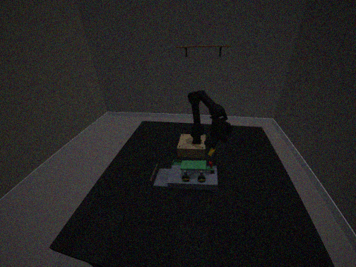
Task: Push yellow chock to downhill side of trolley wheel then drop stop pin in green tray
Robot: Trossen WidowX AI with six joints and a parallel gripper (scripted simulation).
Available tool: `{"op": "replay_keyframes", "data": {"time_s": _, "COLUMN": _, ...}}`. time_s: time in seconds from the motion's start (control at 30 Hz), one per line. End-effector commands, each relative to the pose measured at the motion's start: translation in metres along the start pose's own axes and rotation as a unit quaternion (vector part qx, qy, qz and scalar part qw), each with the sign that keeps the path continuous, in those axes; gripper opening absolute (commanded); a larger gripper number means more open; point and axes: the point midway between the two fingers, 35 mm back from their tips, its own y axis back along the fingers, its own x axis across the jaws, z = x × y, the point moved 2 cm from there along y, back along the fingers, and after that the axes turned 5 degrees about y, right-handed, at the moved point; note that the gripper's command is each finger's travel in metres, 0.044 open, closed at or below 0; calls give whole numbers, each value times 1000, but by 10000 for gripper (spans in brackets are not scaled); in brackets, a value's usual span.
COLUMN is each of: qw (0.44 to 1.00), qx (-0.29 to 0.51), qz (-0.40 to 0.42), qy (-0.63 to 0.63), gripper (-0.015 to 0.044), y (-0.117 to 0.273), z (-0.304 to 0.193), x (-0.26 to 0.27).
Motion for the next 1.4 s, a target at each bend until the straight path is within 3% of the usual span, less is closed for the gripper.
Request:
{"op": "replay_keyframes", "data": {"time_s": 0.0, "qw": 998, "qx": -1, "qz": -3, "qy": -58, "gripper": 0, "y": 1, "z": 0, "x": -1}}
{"op": "replay_keyframes", "data": {"time_s": 0.67, "qw": 921, "qx": -2, "qz": -4, "qy": -390, "gripper": 0, "y": 1, "z": 0, "x": -1}}
{"op": "replay_keyframes", "data": {"time_s": 1.37, "qw": 727, "qx": -2, "qz": -4, "qy": -686, "gripper": 0, "y": 1, "z": 0, "x": -1}}
